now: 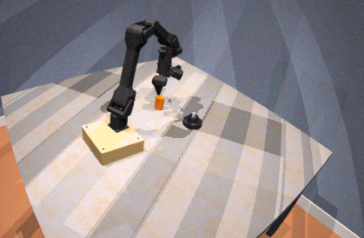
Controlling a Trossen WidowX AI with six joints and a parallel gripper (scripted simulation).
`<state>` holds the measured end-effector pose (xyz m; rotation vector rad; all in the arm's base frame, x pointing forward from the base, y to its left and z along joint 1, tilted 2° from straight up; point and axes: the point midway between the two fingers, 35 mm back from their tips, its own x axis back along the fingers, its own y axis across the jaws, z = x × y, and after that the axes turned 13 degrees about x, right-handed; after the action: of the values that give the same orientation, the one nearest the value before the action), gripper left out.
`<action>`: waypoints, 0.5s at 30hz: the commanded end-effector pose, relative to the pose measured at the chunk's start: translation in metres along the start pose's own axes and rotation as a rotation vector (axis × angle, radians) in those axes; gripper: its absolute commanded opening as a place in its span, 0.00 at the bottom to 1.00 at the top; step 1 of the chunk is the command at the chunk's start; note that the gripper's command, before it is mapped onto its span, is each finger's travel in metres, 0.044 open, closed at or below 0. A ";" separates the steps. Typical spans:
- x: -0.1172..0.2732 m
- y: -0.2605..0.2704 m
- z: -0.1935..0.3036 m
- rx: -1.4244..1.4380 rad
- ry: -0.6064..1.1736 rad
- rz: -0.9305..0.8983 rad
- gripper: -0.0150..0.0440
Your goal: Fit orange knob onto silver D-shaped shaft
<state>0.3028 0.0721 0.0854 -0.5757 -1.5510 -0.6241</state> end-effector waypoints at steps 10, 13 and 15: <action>-0.022 -0.002 -0.002 -0.003 0.003 0.014 1.00; -0.027 -0.002 -0.002 -0.003 0.003 0.014 1.00; -0.031 -0.002 -0.002 -0.003 0.003 0.014 1.00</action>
<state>0.3056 0.0706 0.0642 -0.5814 -1.5493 -0.6287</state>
